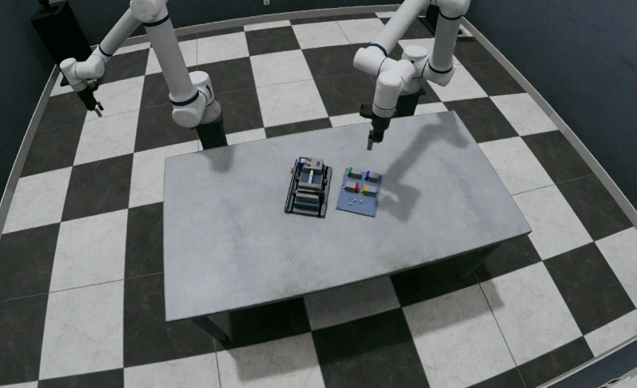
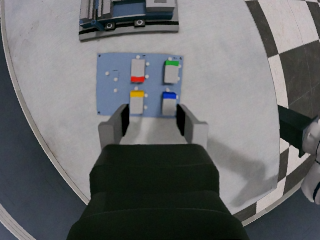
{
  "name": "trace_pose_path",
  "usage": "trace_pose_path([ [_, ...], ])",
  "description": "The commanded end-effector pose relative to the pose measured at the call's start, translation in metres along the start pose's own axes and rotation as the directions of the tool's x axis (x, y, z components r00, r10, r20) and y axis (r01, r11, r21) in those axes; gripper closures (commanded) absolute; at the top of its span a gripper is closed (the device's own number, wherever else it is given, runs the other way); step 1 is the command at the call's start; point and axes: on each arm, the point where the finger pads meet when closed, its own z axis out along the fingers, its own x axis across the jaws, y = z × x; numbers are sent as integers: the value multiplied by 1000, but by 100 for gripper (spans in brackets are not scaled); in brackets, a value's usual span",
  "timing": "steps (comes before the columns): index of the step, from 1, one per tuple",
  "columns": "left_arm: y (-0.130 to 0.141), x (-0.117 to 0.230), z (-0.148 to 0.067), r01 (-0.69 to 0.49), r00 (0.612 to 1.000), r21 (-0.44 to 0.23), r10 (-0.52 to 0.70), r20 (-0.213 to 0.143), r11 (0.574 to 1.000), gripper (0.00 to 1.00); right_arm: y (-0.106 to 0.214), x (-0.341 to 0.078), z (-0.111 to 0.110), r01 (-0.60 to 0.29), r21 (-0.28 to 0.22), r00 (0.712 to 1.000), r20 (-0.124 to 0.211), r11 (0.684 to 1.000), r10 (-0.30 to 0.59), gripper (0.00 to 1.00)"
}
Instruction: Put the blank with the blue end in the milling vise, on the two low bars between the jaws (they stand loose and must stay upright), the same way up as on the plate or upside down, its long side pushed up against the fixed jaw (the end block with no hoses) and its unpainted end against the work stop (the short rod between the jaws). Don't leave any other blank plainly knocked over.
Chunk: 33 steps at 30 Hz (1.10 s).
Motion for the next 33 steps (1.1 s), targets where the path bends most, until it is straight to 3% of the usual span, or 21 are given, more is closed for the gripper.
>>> trace_pose_path([
  [1,0,0,-1,-35,999,1,35,1,999,0,1,0,-1,0,-2,1000,0,1000,0,0],
  [18,0,0,-1,-238,971,0,238,2,971,0,1,0,-1,0,-2,1000,0,1000,0,0],
  [33,0,0,-1,-434,901,0,434,2,901,0,1,0,-1,0,-2,1000,0,1000,0,0],
])
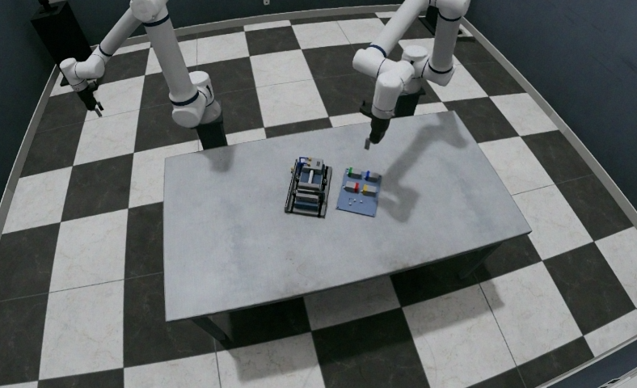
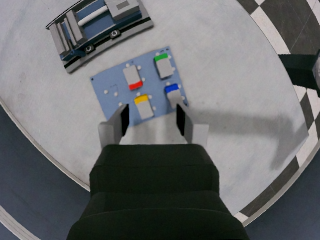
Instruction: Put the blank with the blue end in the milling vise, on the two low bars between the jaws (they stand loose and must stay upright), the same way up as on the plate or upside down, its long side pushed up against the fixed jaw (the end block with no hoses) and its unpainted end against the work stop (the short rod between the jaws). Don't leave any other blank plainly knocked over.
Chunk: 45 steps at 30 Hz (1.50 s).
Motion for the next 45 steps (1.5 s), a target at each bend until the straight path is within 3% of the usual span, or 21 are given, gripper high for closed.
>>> trace_pose_path([
  [1,0,0,-1,-44,999,0,44,2,999,0,1,0,-1,0,-2,1000,0,1000,0,0],
  [21,0,0,-1,-277,961,0,277,2,961,0,1,0,-1,0,-2,1000,0,1000,0,0],
  [36,0,0,-1,-445,896,0,445,2,896,0,1,0,-1,0,-2,1000,0,1000,0,0],
  [45,0,0,-1,-553,833,-1,553,2,833,0,1,0,-1,0,-2,1000,0,1000,0,0],
])
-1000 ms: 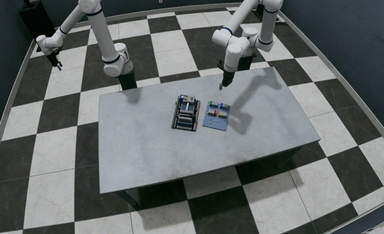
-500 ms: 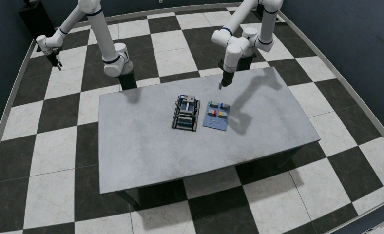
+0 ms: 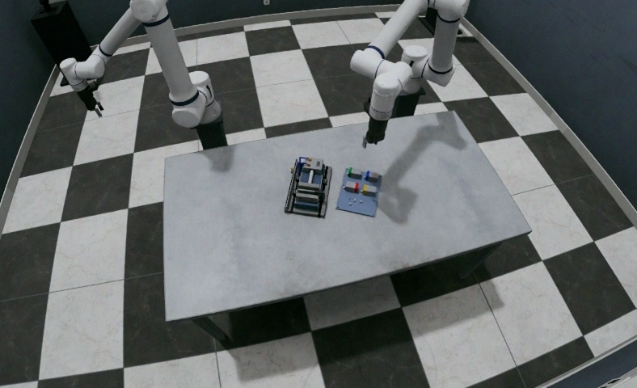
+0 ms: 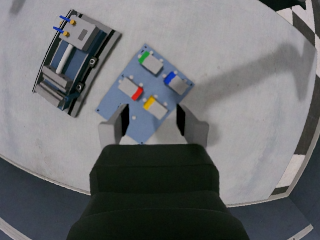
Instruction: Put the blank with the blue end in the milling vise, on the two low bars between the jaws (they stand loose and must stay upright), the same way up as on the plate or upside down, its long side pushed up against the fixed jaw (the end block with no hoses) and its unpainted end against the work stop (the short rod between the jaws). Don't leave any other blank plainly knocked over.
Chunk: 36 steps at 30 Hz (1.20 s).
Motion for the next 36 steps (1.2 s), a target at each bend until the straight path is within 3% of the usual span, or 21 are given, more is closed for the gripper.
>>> trace_pose_path([
  [1,0,0,-1,-57,998,-1,57,2,998,0,1,0,-1,0,-2,1000,0,1000,0,0],
  [25,0,0,-1,-329,944,-2,329,1,944,0,1,0,-1,0,-2,1000,0,1000,0,0],
  [36,0,0,-1,-469,883,-2,469,1,883,0,1,0,-1,0,-2,1000,0,1000,0,0],
])
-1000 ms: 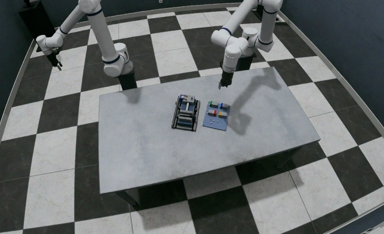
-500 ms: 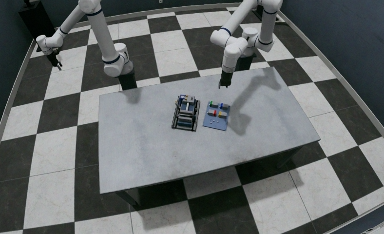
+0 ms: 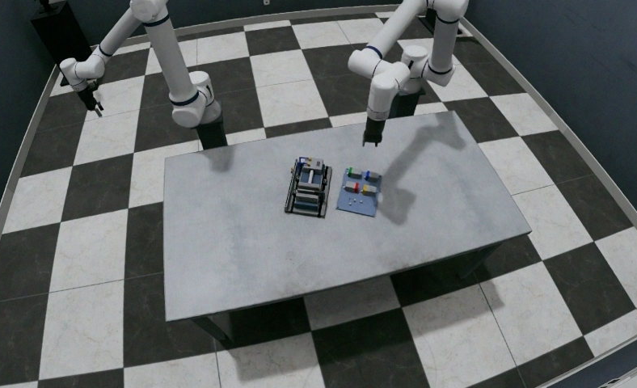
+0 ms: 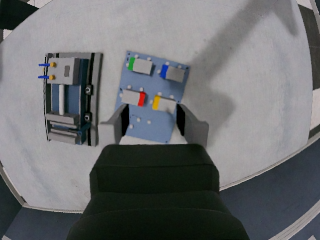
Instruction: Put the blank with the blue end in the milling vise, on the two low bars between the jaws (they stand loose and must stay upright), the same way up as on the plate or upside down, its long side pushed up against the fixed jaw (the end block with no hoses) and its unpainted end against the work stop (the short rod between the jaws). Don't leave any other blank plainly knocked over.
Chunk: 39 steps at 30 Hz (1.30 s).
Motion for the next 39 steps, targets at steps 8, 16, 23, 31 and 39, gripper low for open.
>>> trace_pose_path([
  [8,0,0,-1,-127,992,-2,127,1,992,0,1,0,-1,0,-2,1000,0,1000,0,0],
  [16,0,0,-1,-236,972,-2,236,1,972,0,1,0,-1,0,-2,1000,0,1000,0,0],
  [23,0,0,-1,-303,953,-2,303,1,953,0,1,0,-1,0,-2,1000,0,1000,0,0],
  [31,0,0,-1,-407,914,-2,407,1,914,0,1,0,-1,0,-2,1000,0,1000,0,0],
  [39,0,0,-1,-493,870,-2,493,1,870,0,1,0,-1,0,-2,1000,0,1000,0,0],
])
